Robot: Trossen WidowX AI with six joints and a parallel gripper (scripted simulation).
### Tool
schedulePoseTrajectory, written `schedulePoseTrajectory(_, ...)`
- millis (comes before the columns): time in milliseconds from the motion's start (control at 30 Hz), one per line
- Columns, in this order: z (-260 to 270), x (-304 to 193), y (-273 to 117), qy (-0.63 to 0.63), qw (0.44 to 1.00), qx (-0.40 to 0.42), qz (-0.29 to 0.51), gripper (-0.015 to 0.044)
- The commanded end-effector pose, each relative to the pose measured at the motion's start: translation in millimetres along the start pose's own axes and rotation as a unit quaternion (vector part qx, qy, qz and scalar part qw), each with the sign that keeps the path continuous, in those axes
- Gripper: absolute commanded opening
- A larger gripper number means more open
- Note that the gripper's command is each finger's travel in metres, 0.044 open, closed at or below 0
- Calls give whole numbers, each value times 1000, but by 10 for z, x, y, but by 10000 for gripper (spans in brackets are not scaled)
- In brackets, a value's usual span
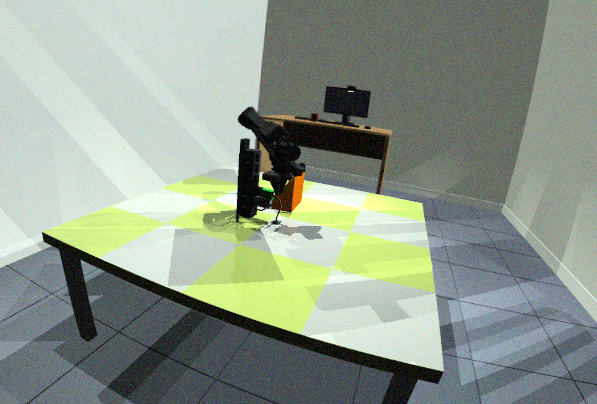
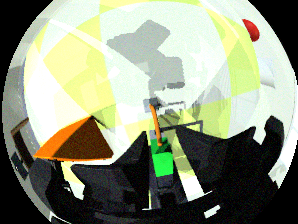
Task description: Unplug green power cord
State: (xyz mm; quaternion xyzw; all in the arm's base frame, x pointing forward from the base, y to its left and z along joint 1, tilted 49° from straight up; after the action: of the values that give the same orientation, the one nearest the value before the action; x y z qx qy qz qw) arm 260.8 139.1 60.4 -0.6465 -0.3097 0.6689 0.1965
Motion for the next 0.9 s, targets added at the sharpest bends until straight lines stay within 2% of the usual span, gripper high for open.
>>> schedulePoseTrajectory(0,7,-6,9,-1,1000,0,2,160)
schedulePoseTrajectory(867,57,-224,-92,-13,1000,-8,3,160)
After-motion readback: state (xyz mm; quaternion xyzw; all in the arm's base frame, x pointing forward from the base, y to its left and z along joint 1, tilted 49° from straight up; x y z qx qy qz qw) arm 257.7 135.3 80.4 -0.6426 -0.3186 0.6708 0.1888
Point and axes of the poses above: the point midway between the two fingers, 35 mm back from their tips, its own y axis out along the fingers, its own z axis across the jaws, x = y × z, the point moved 7 cm from there along -y, back along the fingers, and after that the axes turned 8 degrees about -y, right-handed, at the moved point
